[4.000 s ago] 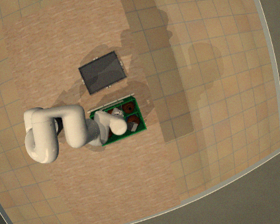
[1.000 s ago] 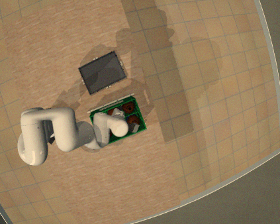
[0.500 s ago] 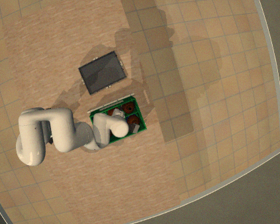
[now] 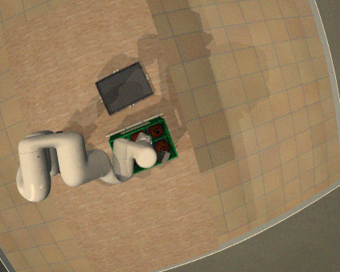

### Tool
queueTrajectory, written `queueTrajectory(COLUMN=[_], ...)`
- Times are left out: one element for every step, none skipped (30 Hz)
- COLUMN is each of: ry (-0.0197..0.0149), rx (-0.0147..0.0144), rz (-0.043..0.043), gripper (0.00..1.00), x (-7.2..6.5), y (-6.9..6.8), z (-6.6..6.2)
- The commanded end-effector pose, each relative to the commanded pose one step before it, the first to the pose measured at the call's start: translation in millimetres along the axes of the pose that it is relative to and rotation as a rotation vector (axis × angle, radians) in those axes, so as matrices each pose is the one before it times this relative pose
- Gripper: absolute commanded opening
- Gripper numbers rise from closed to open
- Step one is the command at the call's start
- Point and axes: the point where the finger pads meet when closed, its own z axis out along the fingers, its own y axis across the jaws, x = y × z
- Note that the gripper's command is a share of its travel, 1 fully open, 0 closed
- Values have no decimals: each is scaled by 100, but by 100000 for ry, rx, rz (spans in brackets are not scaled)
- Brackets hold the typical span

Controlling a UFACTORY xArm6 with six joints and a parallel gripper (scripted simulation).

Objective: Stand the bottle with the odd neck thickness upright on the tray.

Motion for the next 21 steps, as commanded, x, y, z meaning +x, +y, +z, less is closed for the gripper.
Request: queueTrajectory(ry=[337, 0, 0, 0, 0, 0, 0, 0, 0, 0, 0, 0, 0, 0, 0, 0, 0, 0, 0, 0, 0], rx=[182, 0, 0, 0, 0, 0, -1, 0, 0, 0, 0, 0, 0, 0, 0, 0, 0, 0, 0, 0, 0], rz=[-23, 0, 0, 0, 0, 0, 0, 0, 0, 0, 0, 0, 0, 0, 0, 0, 0, 0, 0, 0, 0], gripper=[0, 0, 0, 0, 0, 0, 0, 0, 0, 0, 0, 0, 0, 0, 0, 0, 0, 0, 0, 0, 0], x=[121, 0, 0, 1, 0, 0, 0, 1, 1, 0, 0, 0, 0, 0, 0, 0, 0, 0, 0, 0, 0], y=[-77, 0, 0, 0, 0, 0, 0, 0, 0, 0, 0, 0, 0, 0, 0, 0, 0, 0, 0, 0, 0], z=[-791, 0, 0, -93, -88, -82, -77, -71, -64, -58, -52, -46, -40, -34, -28, -23, -18, -13, 0, 0, -9])
